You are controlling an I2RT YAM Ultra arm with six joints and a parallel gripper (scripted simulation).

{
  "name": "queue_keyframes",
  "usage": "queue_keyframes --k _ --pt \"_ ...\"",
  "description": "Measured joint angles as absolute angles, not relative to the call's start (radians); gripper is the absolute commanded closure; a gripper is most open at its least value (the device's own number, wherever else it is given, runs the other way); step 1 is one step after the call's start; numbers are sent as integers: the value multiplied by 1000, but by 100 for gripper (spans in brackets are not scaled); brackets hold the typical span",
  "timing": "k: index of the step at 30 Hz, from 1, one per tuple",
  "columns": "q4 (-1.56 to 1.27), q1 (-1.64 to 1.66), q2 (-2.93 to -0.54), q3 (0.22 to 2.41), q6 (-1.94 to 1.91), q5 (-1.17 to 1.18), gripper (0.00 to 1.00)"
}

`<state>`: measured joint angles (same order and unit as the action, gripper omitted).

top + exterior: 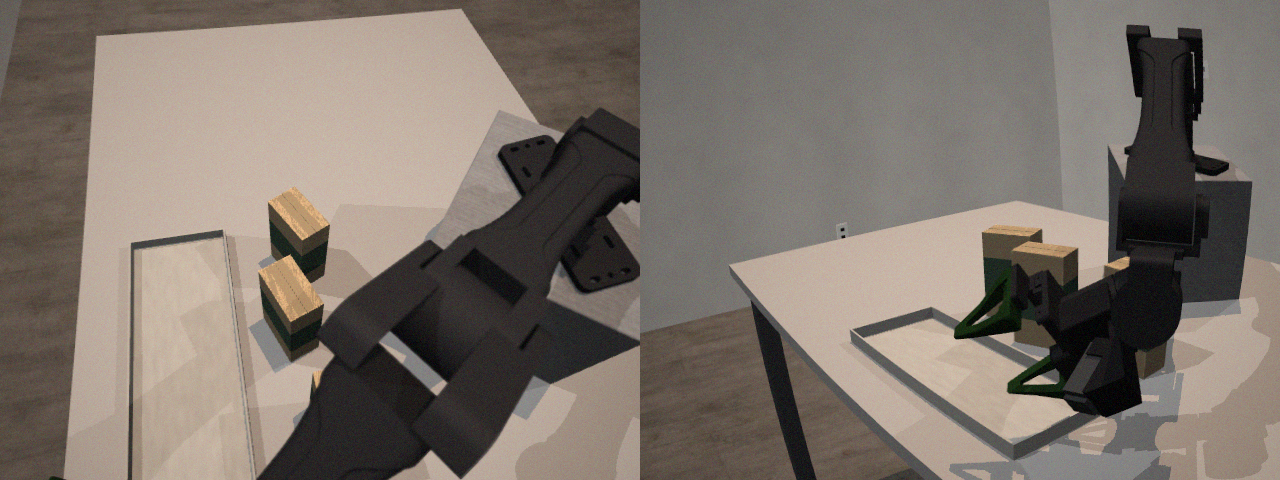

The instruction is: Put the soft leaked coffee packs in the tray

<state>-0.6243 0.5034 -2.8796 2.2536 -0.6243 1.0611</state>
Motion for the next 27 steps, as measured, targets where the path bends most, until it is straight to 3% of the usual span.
queue_keyframes --k 27 --pt "-623 500 -2866 2236 -620 1045 0"
